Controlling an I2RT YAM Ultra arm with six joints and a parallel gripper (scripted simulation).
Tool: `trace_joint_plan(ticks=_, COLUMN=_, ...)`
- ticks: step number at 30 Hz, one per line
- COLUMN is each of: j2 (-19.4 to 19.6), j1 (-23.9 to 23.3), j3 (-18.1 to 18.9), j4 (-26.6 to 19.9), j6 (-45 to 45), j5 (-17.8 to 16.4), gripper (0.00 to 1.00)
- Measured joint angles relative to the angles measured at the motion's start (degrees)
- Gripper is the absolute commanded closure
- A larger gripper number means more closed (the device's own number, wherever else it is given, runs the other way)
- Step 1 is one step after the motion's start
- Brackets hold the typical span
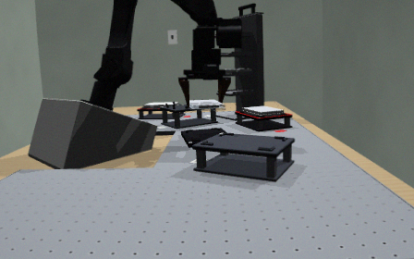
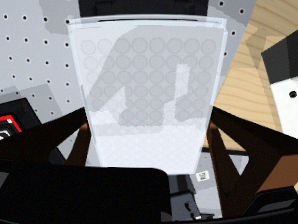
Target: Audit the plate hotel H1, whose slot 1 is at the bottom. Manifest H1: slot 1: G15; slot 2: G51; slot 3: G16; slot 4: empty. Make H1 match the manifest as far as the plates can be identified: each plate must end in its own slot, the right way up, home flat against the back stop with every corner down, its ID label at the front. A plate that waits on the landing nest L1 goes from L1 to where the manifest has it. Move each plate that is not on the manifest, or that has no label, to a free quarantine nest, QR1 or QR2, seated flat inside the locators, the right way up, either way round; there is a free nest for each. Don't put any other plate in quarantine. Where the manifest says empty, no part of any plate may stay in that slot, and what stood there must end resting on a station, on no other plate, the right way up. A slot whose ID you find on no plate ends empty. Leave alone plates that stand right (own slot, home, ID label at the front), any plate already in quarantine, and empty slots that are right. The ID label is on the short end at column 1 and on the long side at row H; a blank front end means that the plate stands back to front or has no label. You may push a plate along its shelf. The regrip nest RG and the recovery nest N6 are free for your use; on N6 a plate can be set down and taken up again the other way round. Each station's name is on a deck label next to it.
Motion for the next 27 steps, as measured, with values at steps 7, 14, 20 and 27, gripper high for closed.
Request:
trace_joint_plan(ticks=7, j2=0.35, j1=0.28, j3=-0.50, j4=2.38, j6=0.83, j5=0.17, gripper=0.14)
trace_joint_plan(ticks=14, j2=0.04, j1=0.35, j3=-0.83, j4=2.97, j6=1.01, j5=0.24, gripper=0.14)
trace_joint_plan(ticks=20, j2=-0.28, j1=0.39, j3=-1.14, j4=3.04, j6=1.05, j5=0.24, gripper=0.14)
trace_joint_plan(ticks=27, j2=-0.48, j1=0.42, j3=-1.33, j4=3.06, j6=1.09, j5=0.26, gripper=0.14)
